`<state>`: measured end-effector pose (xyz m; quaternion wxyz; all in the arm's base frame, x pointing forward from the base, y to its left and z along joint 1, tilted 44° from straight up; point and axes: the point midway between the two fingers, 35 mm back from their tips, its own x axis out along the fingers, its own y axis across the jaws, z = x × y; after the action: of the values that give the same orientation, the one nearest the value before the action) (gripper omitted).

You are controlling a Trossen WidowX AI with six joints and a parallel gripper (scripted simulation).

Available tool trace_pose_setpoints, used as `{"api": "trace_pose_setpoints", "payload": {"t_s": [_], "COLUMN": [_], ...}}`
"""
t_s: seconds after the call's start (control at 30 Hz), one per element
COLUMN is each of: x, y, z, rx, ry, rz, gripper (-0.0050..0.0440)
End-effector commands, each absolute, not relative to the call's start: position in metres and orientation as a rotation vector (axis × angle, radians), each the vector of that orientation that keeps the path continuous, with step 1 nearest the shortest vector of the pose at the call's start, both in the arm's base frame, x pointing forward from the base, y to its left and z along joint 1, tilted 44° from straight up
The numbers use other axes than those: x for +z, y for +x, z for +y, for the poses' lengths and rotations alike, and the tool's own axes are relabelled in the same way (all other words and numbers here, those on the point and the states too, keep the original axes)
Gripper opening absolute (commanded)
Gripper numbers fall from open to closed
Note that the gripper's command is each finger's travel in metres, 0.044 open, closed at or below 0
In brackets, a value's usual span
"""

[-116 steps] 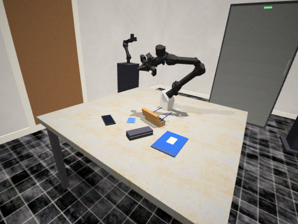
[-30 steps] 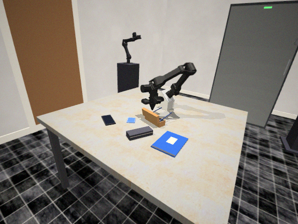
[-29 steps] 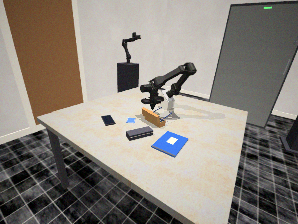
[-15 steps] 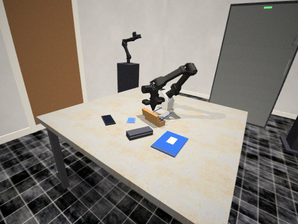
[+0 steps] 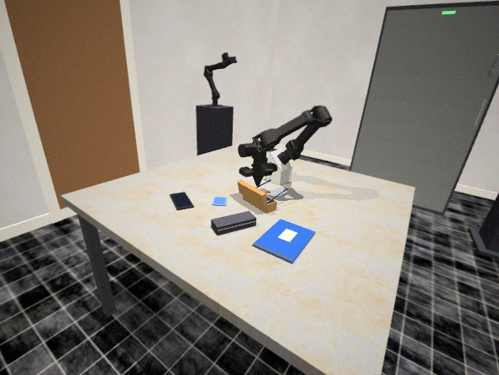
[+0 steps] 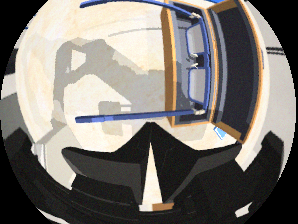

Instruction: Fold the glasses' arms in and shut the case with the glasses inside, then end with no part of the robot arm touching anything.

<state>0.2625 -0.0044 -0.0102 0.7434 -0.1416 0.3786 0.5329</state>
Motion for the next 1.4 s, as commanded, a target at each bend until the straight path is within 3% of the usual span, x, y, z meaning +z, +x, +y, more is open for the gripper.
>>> {"api": "trace_pose_setpoints", "payload": {"t_s": [0.0, 1.37], "x": [-0.007, 0.010], "y": [0.264, 0.274], "z": [-0.002, 0.014], "rx": [1.167, 1.167], "ry": [-0.313, -0.313], "rz": [0.827, 0.827], "gripper": [0.0000, 0.0000]}}
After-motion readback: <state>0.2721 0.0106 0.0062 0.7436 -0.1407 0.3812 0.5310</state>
